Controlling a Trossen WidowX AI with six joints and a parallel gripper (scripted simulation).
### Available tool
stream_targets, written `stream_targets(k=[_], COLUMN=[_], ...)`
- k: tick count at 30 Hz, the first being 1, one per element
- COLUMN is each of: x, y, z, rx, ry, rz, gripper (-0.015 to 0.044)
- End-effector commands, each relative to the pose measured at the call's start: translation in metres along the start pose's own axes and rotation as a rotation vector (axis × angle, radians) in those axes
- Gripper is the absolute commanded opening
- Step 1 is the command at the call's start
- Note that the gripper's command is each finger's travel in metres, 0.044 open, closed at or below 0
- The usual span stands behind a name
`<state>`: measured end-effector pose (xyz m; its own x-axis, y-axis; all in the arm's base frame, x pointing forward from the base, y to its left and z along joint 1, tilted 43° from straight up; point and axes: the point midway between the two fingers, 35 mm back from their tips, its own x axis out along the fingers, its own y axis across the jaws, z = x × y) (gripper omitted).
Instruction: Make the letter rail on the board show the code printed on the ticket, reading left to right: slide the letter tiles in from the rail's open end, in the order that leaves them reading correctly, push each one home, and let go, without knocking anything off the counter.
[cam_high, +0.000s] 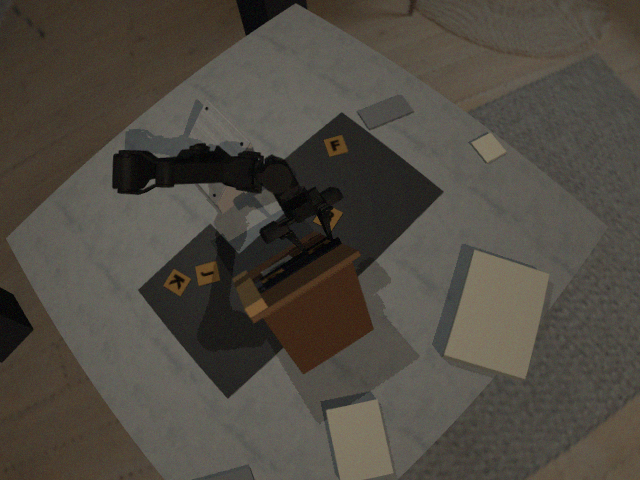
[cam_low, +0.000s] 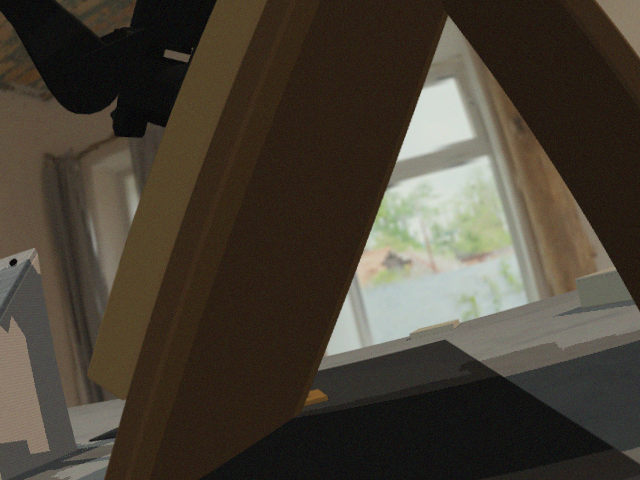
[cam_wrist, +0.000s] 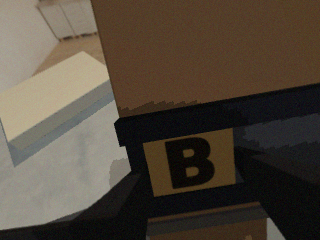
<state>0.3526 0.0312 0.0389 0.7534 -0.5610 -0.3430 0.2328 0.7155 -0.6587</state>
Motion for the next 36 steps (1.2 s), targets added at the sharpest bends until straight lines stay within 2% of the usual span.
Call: stream_targets(k=[1,36], x=[0.0,0.0], y=[-0.002,-0.022], z=[-0.001,-0.001], rx=[-0.005,-0.006], ry=[-0.001,-0.001], rz=[0.003,0.003], gripper=[0.0,0.0])
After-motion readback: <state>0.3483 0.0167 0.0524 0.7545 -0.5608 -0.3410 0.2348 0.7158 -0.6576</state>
